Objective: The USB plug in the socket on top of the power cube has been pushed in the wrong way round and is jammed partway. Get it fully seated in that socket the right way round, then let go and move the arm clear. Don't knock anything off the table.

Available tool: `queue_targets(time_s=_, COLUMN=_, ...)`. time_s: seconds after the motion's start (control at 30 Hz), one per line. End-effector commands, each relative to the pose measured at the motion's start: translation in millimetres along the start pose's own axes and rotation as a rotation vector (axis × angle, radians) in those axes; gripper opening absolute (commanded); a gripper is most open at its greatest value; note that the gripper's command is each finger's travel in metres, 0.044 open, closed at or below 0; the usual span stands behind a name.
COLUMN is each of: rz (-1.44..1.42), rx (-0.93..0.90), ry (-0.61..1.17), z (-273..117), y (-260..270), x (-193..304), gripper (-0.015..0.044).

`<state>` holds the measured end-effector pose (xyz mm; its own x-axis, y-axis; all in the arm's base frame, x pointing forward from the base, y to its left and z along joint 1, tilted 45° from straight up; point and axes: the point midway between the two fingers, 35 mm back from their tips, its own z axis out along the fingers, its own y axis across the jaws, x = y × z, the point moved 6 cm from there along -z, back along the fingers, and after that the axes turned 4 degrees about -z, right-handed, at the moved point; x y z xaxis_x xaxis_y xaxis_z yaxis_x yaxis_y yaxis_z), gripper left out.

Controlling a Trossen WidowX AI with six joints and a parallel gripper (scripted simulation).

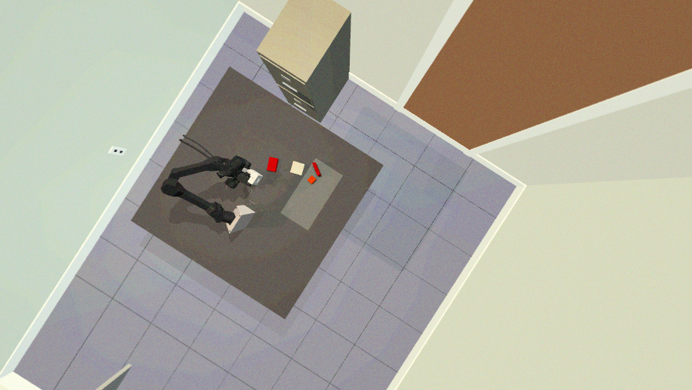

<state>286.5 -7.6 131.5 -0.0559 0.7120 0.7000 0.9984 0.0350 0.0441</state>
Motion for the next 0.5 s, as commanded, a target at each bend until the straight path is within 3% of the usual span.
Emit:
queue_targets(time_s=0.0, rz=0.009, rx=0.002, ry=0.005, z=5, y=-1, x=0, gripper=0.044)
queue_targets(time_s=0.47, rz=0.009, rx=0.001, ry=0.005, z=19, y=-1, x=0, gripper=0.044)
